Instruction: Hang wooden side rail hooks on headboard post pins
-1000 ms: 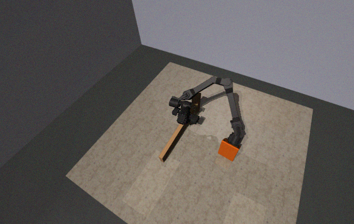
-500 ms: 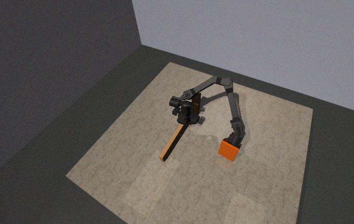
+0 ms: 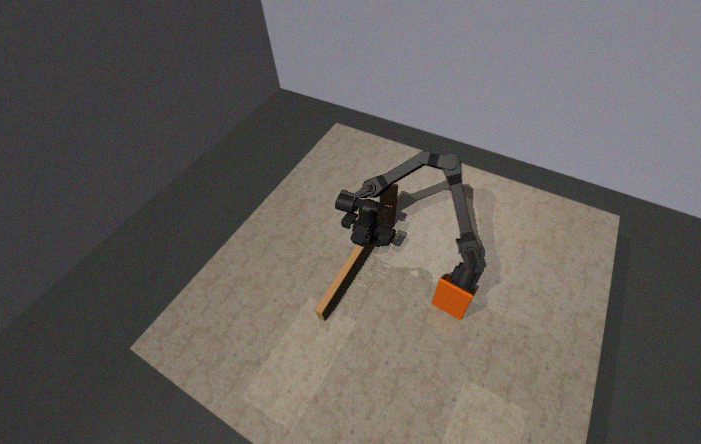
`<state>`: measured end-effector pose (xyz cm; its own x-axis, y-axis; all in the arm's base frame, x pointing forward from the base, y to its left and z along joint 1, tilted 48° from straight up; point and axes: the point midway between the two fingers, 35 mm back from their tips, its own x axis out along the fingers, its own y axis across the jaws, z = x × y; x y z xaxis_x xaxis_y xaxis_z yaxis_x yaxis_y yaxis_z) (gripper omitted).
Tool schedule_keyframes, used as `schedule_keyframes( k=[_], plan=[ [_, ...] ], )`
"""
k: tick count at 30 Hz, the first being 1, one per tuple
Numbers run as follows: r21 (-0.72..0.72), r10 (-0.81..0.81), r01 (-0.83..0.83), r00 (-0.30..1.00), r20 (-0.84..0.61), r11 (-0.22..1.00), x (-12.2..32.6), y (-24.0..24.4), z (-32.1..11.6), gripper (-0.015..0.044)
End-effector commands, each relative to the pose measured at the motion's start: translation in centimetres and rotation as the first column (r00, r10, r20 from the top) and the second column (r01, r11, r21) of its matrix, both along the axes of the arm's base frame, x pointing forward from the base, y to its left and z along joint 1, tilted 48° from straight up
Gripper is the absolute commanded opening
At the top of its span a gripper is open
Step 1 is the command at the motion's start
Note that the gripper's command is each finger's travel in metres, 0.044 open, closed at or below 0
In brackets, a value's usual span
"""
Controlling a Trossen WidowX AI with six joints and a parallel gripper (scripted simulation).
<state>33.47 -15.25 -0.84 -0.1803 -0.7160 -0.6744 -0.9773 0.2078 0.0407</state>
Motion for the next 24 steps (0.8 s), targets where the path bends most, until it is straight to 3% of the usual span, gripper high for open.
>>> schedule_keyframes(
  k=[1,24],
  plan=[
    [-0.003,0.010,-0.010,1.000,0.003,1.000,0.29,0.13,0.31,0.0000],
    [-0.003,0.010,-0.010,1.000,0.003,1.000,0.20,-0.08,0.45,0.0000]
  ],
)
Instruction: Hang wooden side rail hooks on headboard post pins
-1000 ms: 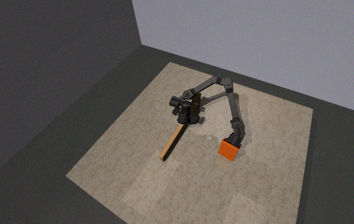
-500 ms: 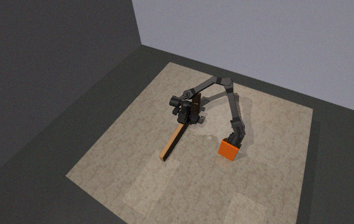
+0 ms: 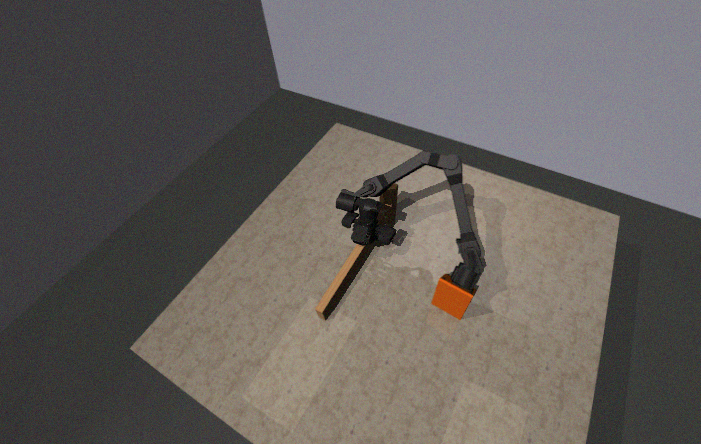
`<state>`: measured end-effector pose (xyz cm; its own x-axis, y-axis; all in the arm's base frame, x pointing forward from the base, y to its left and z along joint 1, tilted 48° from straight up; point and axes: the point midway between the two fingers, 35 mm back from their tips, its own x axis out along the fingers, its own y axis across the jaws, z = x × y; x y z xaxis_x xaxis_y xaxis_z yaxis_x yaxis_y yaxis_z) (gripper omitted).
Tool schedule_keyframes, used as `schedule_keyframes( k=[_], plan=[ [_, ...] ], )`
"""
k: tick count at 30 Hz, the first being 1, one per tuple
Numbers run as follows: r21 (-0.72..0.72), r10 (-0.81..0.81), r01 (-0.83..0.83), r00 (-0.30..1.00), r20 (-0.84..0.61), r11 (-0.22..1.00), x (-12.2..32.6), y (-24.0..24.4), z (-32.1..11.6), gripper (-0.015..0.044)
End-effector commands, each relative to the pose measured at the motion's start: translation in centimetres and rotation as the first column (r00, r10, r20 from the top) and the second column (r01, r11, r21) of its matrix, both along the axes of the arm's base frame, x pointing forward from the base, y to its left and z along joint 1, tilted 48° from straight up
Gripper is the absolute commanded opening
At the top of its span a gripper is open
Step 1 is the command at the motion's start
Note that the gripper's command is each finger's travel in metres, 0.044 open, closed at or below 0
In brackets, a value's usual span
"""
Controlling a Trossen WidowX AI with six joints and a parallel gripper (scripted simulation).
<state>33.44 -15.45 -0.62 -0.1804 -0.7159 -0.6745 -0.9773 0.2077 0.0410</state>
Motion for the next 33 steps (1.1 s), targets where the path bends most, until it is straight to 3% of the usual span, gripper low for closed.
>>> schedule_keyframes(
  k=[1,33],
  plan=[
    [-0.003,0.010,-0.010,1.000,0.004,1.000,0.24,0.11,0.24,0.0000],
    [-0.003,0.010,-0.010,1.000,0.004,1.000,0.14,-0.14,0.47,0.0000]
  ],
)
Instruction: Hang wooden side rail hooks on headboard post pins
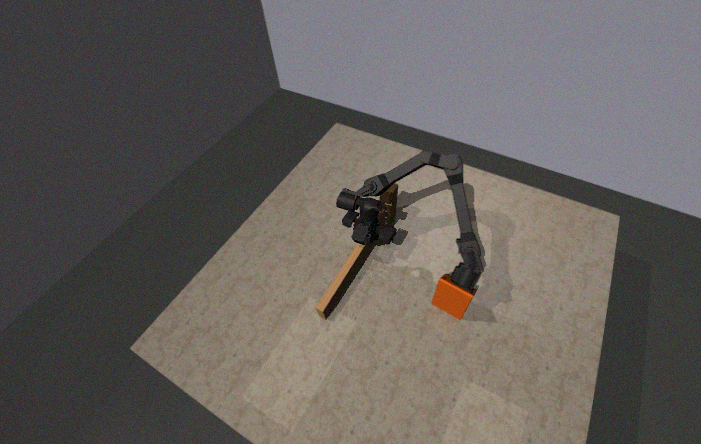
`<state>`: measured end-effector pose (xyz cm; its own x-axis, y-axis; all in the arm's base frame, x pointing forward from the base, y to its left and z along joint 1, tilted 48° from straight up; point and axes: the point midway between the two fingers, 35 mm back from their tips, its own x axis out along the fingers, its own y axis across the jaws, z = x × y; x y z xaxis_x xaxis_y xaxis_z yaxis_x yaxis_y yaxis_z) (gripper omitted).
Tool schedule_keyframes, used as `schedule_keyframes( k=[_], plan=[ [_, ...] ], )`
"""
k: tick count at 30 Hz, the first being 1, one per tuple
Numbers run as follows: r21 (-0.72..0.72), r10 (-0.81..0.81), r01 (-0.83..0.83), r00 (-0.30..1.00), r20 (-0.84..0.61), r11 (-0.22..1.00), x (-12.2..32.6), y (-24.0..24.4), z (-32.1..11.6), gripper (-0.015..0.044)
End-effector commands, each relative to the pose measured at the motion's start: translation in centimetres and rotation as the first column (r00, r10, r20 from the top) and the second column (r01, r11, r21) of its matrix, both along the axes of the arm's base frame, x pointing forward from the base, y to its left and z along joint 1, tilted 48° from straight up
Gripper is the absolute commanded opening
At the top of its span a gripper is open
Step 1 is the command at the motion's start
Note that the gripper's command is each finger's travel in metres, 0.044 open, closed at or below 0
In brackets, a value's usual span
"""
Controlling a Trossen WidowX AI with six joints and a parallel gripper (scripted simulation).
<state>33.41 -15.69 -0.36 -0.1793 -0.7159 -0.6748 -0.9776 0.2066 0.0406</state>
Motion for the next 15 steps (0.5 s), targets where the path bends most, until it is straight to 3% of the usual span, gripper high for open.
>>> schedule_keyframes(
  k=[1,15],
  plan=[
    [-0.003,0.009,-0.009,1.000,0.003,1.000,0.17,0.09,0.22,0.0000],
    [-0.004,0.009,-0.009,1.000,0.003,1.000,0.17,0.03,0.37,0.0000]
  ],
)
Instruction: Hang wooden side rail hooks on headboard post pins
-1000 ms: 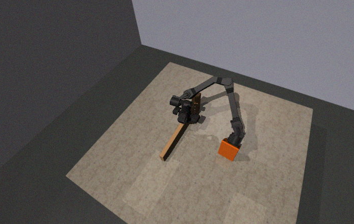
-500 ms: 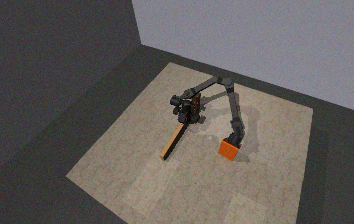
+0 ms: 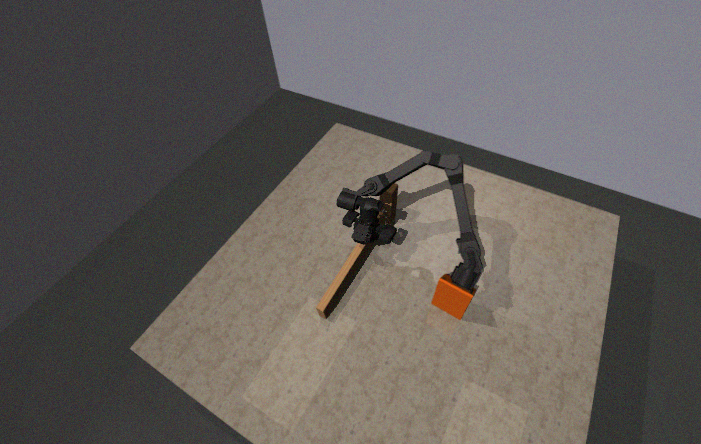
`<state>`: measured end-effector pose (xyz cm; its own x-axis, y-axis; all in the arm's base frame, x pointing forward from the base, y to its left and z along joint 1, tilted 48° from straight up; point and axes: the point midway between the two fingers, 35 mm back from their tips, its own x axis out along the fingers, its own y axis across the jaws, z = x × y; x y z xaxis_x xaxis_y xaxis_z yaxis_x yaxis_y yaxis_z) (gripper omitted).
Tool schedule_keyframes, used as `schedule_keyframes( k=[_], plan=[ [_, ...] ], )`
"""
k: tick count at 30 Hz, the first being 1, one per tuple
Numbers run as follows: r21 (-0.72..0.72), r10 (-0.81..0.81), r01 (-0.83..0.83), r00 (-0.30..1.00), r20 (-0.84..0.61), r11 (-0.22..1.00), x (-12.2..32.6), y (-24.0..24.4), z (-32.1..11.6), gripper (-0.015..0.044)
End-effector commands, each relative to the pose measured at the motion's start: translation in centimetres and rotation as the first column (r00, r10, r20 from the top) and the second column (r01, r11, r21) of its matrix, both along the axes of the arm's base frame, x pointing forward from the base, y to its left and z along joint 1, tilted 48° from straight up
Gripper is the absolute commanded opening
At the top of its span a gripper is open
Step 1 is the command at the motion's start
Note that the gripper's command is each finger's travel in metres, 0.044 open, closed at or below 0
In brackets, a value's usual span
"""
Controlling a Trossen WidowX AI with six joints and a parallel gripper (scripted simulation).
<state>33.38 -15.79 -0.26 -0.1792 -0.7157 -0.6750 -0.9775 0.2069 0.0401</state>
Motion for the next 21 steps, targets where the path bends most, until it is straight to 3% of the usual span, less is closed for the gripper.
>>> schedule_keyframes(
  k=[1,21],
  plan=[
    [-0.004,0.009,-0.009,1.000,0.002,1.000,0.20,0.12,0.28,0.0000],
    [-0.004,0.009,-0.009,1.000,0.002,1.000,0.14,-0.07,0.40,0.0000]
  ],
)
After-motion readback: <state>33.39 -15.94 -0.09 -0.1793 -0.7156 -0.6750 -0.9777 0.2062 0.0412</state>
